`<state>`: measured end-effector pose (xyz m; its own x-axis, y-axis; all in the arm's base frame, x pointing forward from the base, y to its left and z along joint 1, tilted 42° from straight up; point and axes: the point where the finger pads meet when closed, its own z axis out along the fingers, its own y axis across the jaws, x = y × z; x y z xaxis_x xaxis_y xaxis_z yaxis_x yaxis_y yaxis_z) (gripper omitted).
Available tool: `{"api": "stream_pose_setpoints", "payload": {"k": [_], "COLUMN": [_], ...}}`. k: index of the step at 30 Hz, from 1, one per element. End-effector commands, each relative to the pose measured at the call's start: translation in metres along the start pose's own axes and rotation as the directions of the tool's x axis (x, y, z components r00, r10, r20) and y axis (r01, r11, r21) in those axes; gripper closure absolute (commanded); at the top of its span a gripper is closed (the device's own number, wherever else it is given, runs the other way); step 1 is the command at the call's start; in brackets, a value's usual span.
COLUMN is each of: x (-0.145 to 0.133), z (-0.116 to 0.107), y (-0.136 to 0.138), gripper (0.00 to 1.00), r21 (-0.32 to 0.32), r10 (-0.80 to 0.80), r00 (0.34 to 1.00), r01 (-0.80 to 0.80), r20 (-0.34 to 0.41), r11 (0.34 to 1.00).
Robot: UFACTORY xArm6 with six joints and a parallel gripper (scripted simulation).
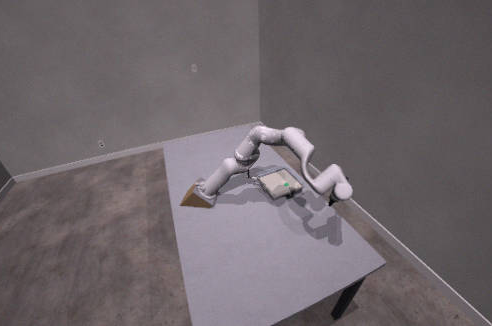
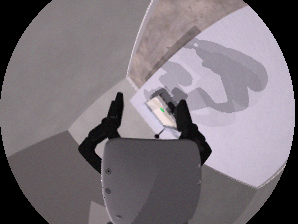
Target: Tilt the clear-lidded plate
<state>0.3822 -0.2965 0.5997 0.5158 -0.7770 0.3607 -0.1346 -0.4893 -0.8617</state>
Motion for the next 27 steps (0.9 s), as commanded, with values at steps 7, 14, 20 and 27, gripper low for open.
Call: {"api": "stream_pose_setpoints", "payload": {"k": [7,14,20,27], "x": [-0.024,-0.066,-0.088,-0.126], "z": [0.025,0.068,0.087,0.113], "y": [-0.013,-0.019,-0.022,-0.026], "gripper": [0.00,0.00,0.00,0.00], "r21": [-0.042,-0.084,-0.107,-0.145], "r10": [-0.003,0.014,0.021,0.030], "r00": [0.997,0.978,0.963,0.933], "r01": [0.006,0.003,0.008,0.024], "r20": [0.078,0.207,0.268,0.360], "r11": [0.999,0.996,0.994,0.989]}}
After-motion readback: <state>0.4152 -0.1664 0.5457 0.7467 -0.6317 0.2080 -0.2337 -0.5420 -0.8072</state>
